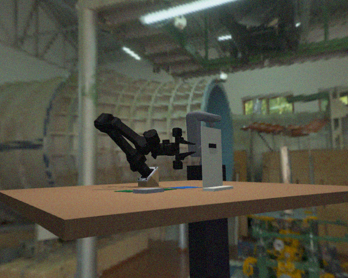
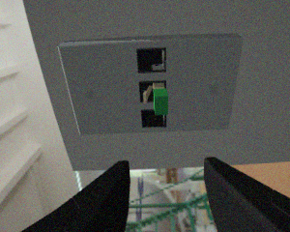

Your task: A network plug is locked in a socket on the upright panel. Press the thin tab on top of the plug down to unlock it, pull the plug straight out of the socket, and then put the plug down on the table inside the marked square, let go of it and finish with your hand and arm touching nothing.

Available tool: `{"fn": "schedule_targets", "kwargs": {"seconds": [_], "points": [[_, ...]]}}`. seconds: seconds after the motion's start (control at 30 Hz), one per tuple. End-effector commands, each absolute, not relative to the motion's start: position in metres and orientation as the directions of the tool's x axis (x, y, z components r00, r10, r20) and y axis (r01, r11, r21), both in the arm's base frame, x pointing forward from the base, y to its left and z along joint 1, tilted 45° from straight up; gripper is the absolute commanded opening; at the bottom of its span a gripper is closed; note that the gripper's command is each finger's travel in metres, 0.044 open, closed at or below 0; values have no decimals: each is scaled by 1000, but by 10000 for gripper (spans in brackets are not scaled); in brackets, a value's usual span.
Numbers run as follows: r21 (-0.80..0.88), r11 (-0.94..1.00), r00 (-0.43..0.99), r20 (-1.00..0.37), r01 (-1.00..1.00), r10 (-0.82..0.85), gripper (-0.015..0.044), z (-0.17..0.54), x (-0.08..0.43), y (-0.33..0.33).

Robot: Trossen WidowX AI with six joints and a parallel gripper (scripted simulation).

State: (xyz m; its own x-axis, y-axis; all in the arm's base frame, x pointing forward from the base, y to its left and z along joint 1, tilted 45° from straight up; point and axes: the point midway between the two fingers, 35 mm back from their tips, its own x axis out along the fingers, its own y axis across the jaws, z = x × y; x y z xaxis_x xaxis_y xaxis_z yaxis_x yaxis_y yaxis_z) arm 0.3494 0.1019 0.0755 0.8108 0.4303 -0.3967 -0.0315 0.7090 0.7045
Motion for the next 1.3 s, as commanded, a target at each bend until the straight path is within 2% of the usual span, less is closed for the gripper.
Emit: {"fn": "schedule_targets", "kwargs": {"seconds": [0.0, 1.27], "points": [[708, 706, 812, -394, -32, 432, 156, 75, 355, 105], [708, 706, 813, -391, -34, 432, 156, 63, 405, 120]]}}
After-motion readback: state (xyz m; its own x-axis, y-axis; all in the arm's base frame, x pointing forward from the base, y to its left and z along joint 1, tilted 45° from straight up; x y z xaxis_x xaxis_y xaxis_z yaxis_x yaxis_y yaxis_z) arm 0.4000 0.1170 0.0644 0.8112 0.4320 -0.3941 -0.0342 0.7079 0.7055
